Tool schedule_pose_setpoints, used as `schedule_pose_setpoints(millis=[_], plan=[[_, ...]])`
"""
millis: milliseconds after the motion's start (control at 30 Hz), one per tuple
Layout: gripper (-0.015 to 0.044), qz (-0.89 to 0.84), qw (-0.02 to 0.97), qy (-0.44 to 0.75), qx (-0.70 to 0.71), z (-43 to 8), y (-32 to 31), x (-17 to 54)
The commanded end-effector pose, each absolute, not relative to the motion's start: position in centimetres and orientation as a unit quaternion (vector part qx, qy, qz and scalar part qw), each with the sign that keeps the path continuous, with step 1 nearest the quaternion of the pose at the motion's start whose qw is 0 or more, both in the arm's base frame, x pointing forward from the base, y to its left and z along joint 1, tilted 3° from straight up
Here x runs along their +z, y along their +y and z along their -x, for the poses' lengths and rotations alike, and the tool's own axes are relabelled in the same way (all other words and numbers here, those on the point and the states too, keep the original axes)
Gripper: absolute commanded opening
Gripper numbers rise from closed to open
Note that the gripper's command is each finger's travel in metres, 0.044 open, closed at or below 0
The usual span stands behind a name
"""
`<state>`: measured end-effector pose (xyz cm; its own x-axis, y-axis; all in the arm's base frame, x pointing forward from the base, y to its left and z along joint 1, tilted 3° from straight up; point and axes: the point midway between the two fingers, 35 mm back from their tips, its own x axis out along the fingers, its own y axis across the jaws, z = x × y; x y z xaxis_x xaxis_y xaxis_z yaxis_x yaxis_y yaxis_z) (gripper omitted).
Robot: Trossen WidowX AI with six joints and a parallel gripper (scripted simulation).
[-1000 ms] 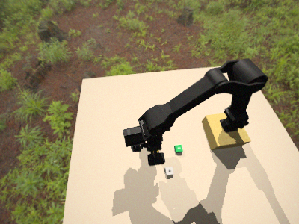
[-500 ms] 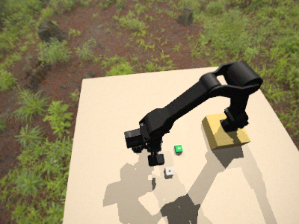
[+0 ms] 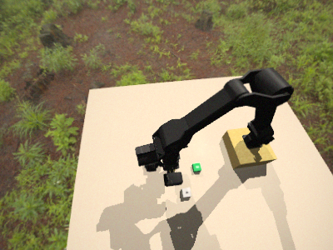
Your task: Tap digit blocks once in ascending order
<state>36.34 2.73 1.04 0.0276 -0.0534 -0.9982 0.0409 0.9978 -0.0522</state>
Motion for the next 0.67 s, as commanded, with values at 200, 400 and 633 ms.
schedule_pose_setpoints(millis=[200, 400, 633], plan=[[0.0204, -0.001, 0.719, 0.695, -0.028, -32.5, 11.8, 5.1], [0.0361, -0.002, 0.717, 0.697, -0.026, -25.9, 19.1, 8.4], [0.0400, -0.002, 0.716, 0.697, -0.026, -25.0, 19.7, 8.8]])
